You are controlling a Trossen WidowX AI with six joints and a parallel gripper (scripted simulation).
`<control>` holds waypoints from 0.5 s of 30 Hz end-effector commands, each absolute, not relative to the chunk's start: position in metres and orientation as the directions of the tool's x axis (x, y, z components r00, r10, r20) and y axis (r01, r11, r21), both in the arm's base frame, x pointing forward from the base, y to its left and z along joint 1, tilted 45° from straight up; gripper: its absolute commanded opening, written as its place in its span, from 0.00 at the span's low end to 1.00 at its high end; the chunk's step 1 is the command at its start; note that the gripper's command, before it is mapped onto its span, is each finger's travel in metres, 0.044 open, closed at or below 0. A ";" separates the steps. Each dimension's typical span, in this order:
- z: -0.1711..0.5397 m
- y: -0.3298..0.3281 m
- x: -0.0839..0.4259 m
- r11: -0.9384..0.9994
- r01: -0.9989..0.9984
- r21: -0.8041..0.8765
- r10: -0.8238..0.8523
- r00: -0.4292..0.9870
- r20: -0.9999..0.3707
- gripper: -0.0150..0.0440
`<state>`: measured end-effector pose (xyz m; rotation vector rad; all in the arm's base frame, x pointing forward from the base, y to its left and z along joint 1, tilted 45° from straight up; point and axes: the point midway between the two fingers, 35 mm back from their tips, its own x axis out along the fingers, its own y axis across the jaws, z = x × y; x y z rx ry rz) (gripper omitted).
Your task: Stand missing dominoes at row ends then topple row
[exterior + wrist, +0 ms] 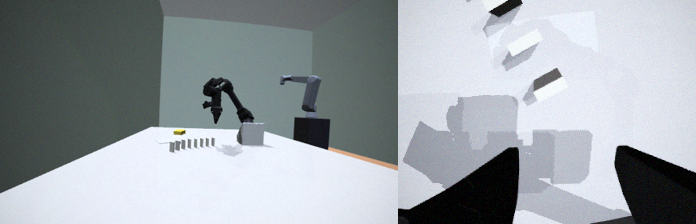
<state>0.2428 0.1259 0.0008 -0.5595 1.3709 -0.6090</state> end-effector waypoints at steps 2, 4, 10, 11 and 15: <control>-0.013 0.098 0.228 0.553 0.713 -0.431 -0.689 0.100 -0.718 0.38; -0.017 0.091 0.224 0.450 0.835 -0.316 -0.690 0.101 -0.717 0.29; -0.020 0.085 0.221 0.366 0.903 -0.225 -0.691 0.101 -0.716 0.25; -0.020 0.085 0.221 0.366 0.903 -0.225 -0.691 0.101 -0.716 0.25; -0.020 0.085 0.221 0.366 0.903 -0.225 -0.691 0.101 -0.716 0.25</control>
